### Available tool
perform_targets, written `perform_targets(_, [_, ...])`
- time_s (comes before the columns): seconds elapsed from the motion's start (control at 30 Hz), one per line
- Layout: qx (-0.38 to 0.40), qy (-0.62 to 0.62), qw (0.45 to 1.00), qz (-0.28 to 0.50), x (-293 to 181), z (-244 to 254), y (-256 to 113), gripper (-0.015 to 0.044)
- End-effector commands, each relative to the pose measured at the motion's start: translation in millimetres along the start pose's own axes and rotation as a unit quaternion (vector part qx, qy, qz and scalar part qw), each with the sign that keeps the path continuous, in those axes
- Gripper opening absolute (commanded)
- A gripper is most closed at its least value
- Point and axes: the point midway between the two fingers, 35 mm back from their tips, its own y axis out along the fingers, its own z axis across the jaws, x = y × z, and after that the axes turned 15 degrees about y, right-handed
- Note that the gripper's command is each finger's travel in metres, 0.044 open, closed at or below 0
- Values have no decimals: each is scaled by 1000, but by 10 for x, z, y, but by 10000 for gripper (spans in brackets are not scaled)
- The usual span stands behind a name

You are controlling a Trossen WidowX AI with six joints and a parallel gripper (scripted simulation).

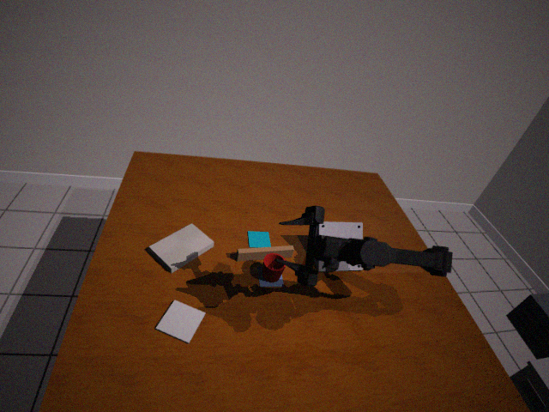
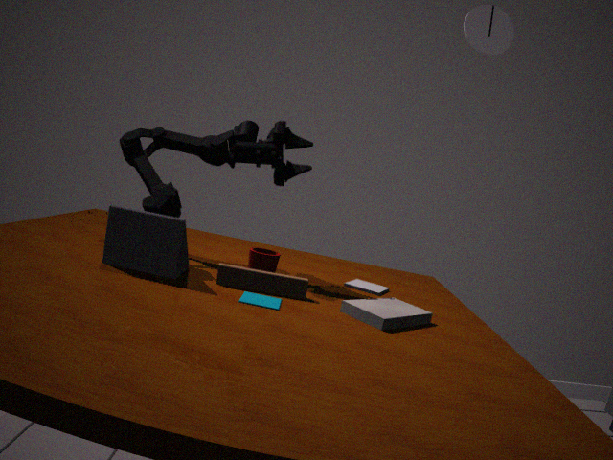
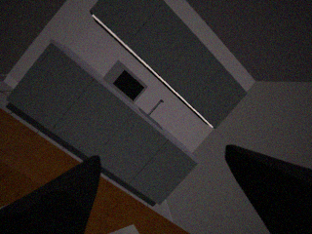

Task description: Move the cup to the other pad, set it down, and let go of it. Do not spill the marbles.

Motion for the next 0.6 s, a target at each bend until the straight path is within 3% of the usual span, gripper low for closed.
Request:
perform_targets(0.0, [-1, 5, 1000, 9, -34, -9, 16, 374])
perform_targets(0.13, [-33, 108, 976, 183, -719, -199, 207, 269])
perform_targets(0.3, [-134, 292, 855, 407, -1602, -435, 72, 148])
perform_targets(0.43, [-250, 441, 677, 533, -2070, -509, -265, 148])
perform_targets(0.57, [-379, 562, 433, 594, -2253, -462, -617, 148])
